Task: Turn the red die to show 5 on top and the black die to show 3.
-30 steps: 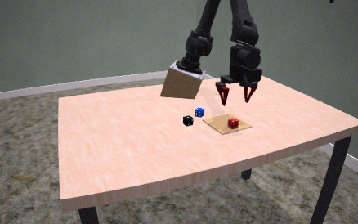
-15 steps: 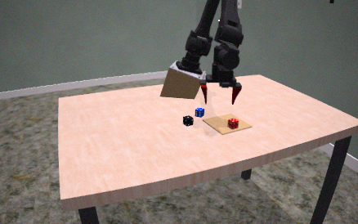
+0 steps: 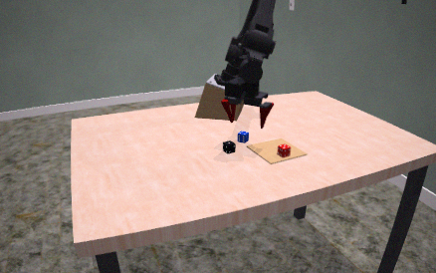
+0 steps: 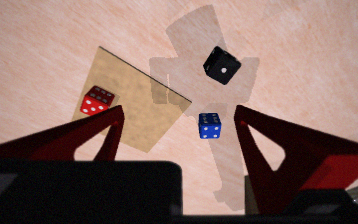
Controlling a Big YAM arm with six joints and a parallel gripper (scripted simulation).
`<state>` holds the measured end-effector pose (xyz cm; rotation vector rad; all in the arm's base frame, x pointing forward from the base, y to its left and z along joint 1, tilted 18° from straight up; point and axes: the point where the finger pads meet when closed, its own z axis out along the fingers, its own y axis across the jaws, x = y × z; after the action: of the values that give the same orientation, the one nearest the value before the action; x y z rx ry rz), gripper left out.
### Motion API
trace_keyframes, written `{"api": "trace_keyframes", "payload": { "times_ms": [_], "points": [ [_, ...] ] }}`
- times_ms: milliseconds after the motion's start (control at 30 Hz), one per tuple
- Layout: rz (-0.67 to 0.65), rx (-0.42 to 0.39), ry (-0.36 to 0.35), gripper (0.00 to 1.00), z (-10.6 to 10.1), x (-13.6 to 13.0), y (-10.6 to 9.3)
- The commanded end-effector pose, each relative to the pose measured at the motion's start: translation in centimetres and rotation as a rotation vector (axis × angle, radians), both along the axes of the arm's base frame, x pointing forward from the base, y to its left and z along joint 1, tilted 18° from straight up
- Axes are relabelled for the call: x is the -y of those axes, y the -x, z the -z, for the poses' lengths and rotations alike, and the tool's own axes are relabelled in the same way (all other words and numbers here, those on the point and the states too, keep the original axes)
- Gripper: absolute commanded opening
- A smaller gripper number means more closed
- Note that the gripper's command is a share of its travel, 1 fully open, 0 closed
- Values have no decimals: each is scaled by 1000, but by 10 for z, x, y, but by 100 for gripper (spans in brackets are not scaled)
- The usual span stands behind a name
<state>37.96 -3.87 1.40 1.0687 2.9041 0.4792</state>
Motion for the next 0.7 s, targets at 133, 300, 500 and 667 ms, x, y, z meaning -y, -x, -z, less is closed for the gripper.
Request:
{"api": "trace_keyframes", "payload": {
  "times_ms": [133,300,500,667],
  "points": [
    [303,-66,-33,100,10,29,9],
    [440,-102,-52,100,15,42,19],
    [502,-97,-58,44,10,48,13],
    [490,-91,-57,44,8,45,10]
  ]
}}
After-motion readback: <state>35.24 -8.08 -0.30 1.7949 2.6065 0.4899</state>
